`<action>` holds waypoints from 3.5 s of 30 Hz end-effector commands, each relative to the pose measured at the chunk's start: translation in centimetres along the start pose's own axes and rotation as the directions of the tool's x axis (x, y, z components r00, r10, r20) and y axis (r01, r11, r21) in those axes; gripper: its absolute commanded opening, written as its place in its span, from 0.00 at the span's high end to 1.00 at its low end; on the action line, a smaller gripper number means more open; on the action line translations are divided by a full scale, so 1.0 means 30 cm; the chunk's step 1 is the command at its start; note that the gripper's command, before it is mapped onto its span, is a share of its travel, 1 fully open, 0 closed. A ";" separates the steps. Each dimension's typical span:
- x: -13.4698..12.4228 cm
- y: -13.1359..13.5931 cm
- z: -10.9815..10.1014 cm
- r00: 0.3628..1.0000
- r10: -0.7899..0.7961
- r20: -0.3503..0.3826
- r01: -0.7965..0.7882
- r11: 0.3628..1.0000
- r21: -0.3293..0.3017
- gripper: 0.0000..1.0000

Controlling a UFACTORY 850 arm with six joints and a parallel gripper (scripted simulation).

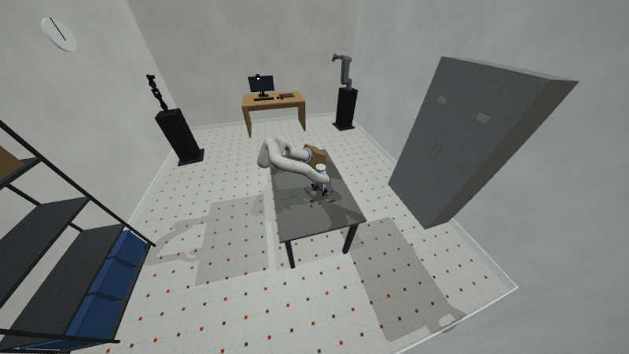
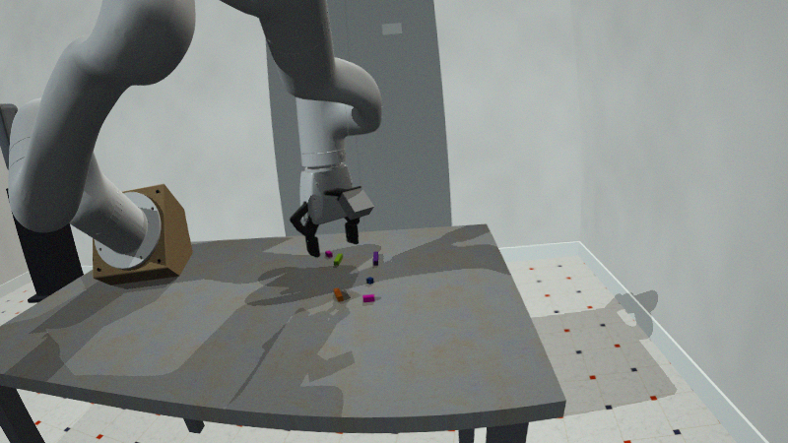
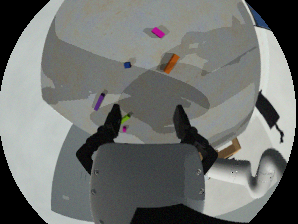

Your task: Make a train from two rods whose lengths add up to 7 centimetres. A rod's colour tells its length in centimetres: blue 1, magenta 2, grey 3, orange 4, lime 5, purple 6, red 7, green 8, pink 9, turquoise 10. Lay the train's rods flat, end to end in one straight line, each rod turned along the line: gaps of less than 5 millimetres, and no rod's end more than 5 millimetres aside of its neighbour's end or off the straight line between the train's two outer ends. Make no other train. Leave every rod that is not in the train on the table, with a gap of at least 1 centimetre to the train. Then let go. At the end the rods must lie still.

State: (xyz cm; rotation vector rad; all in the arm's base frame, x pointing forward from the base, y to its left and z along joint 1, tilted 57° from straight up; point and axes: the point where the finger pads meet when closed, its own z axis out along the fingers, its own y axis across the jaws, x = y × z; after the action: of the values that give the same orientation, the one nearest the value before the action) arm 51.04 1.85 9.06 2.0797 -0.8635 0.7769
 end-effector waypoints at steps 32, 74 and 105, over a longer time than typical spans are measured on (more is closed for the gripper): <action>0.001 -0.002 -0.002 1.000 0.001 0.000 -0.001 1.000 0.001 0.00; 0.030 0.024 -0.003 0.973 0.231 0.001 -0.231 0.973 0.002 0.00; 0.096 0.087 -0.003 0.707 0.707 0.003 -0.707 0.707 0.001 0.00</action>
State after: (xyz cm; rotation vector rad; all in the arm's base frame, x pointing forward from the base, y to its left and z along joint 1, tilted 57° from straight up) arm 50.66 -0.33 12.21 1.7156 -1.7064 1.1542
